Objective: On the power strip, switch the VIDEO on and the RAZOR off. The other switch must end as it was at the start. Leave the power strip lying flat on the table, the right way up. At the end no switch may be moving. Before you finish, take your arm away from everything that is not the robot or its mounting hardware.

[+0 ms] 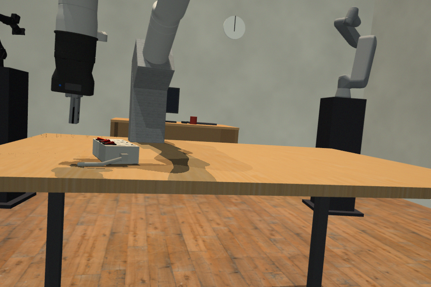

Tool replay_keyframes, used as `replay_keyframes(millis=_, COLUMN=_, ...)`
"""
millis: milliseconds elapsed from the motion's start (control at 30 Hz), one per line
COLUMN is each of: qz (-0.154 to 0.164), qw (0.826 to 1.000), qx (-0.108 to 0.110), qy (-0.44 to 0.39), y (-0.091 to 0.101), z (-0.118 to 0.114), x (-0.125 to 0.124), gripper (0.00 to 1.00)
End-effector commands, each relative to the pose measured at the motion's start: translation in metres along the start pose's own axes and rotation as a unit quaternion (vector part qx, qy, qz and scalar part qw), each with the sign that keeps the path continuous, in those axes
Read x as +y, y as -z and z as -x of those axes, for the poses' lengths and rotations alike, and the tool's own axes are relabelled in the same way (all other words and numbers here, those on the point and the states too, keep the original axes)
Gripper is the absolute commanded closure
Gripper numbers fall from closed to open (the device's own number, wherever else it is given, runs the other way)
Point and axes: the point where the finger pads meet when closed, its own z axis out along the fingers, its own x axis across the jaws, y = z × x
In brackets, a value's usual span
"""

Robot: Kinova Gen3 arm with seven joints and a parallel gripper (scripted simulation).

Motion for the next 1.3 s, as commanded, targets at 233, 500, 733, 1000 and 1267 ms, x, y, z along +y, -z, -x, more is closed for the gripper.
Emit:
replay_keyframes(millis=233, qz=-0.002, qw=0.998, qx=0.004, qy=-0.057, y=0.002, z=-0.001, x=-0.013, gripper=1.00)
replay_keyframes(millis=500, qz=-0.001, qw=0.996, qx=0.005, qy=-0.088, y=0.003, z=-0.002, x=-0.018, gripper=1.00)
replay_keyframes(millis=733, qz=-0.001, qw=0.996, qx=0.005, qy=-0.088, y=0.003, z=-0.002, x=-0.018, gripper=1.00)
replay_keyframes(millis=1000, qz=0.000, qw=0.993, qx=0.006, qy=-0.118, y=0.004, z=-0.002, x=-0.023, gripper=1.00)
replay_keyframes(millis=1267, qz=0.001, qw=0.989, qx=0.007, qy=-0.148, y=0.005, z=-0.003, x=-0.027, gripper=1.00)
